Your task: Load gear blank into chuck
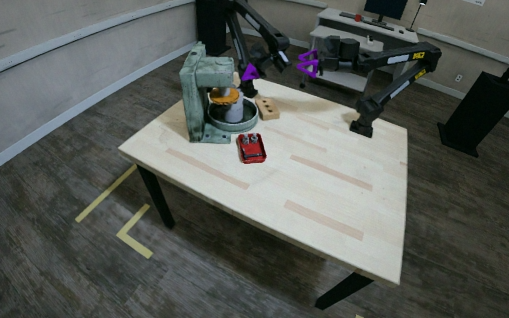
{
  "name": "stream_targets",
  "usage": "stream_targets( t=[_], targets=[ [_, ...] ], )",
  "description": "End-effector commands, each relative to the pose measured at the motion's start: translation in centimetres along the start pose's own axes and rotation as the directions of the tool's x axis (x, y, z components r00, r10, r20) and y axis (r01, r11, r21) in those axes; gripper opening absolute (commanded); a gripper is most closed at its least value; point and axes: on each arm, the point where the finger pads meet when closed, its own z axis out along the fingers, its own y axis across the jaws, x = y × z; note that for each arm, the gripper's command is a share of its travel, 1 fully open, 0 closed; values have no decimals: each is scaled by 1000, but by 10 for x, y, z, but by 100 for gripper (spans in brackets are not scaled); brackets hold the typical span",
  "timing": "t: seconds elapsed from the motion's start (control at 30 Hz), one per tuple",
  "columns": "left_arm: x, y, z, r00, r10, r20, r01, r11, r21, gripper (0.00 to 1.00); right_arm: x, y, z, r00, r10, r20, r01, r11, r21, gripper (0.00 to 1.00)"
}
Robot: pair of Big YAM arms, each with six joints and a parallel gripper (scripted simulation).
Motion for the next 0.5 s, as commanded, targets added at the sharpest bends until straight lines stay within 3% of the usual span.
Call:
stream_targets(
  t=[0.0,0.47],
  targets=[
    [-24,3,-1,999,6,53,-5,1000,-11,100,-32,13,3,997,71,-14,-72,997,-33,0],
    [-24,2,-2,998,11,54,-10,1000,-10,100,-46,12,23,997,72,-12,-72,997,-33,0]
  ],
)
